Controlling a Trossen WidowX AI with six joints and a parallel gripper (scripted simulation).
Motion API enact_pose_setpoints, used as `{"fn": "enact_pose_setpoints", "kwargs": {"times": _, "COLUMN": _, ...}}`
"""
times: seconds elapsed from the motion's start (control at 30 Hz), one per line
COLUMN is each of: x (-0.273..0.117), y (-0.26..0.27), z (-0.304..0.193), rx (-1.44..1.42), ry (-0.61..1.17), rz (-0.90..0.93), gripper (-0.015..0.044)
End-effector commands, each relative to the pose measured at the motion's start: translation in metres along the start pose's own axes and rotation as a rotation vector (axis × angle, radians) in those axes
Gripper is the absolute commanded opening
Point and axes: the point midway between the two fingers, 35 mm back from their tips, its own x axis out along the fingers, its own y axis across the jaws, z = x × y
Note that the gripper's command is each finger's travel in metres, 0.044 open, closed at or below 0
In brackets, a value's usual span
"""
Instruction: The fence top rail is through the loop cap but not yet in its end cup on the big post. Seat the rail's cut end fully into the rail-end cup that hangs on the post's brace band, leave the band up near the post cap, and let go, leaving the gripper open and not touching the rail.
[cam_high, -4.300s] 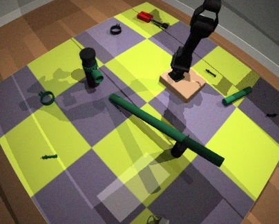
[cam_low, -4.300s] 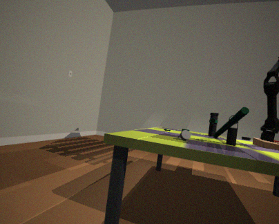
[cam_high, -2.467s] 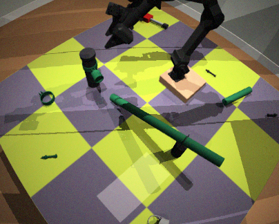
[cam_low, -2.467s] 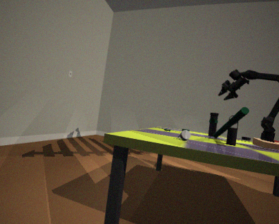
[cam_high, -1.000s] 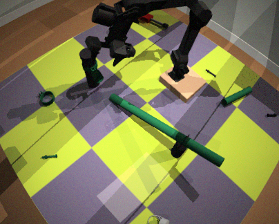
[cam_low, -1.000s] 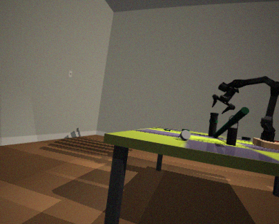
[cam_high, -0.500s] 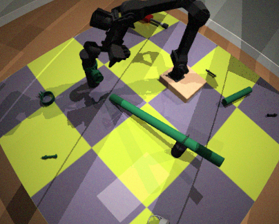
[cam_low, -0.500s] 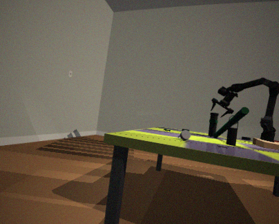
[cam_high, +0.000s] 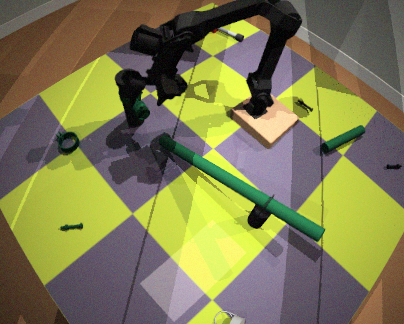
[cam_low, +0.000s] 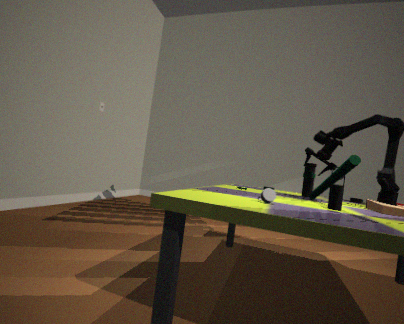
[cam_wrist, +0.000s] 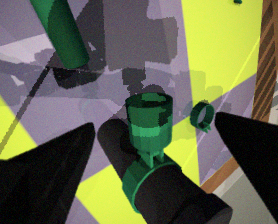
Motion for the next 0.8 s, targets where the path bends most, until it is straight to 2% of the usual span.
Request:
{"fn": "enact_pose_setpoints", "kwargs": {"times": 0.0, "x": 0.008, "y": 0.002, "z": 0.001, "rx": 0.001, "ry": -0.006, "rz": 0.007, "gripper": 0.0440}}
{"fn": "enact_pose_setpoints", "kwargs": {"times": 0.77, "x": 0.046, "y": 0.002, "z": 0.001, "rx": 0.001, "ry": -0.006, "rz": 0.005, "gripper": 0.0440}}
